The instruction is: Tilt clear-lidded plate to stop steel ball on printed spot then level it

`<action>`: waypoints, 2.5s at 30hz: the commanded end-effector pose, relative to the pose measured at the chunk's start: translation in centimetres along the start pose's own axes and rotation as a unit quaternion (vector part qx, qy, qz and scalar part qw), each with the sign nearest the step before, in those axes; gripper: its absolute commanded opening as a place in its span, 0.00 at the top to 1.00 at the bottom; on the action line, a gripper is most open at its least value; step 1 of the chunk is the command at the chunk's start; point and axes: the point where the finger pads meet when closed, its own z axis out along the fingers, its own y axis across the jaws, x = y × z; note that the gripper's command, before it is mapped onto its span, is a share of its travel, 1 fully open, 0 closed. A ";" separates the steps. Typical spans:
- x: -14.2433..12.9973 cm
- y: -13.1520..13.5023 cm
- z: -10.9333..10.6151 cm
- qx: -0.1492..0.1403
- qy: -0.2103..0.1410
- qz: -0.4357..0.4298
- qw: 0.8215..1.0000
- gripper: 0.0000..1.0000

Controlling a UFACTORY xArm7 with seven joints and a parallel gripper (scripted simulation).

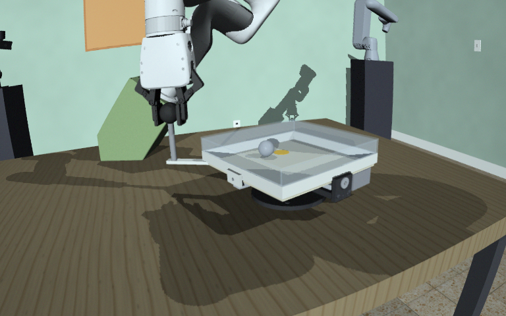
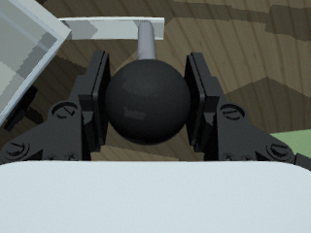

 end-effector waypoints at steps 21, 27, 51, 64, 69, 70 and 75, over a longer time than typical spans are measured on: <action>-0.1 -0.2 -0.6 0.000 0.003 0.000 1.000 1.00; 0.1 -0.1 -0.5 0.000 0.003 0.000 1.000 1.00; -0.1 -0.2 -0.5 0.000 0.003 0.000 1.000 1.00; 0.2 -0.1 -0.3 0.000 0.003 0.000 1.000 1.00; 0.2 0.0 -0.2 0.000 0.003 0.000 1.000 1.00; 0.2 0.0 -0.2 0.000 0.003 0.000 1.000 1.00; 0.2 0.0 -0.2 0.000 0.003 0.000 1.000 1.00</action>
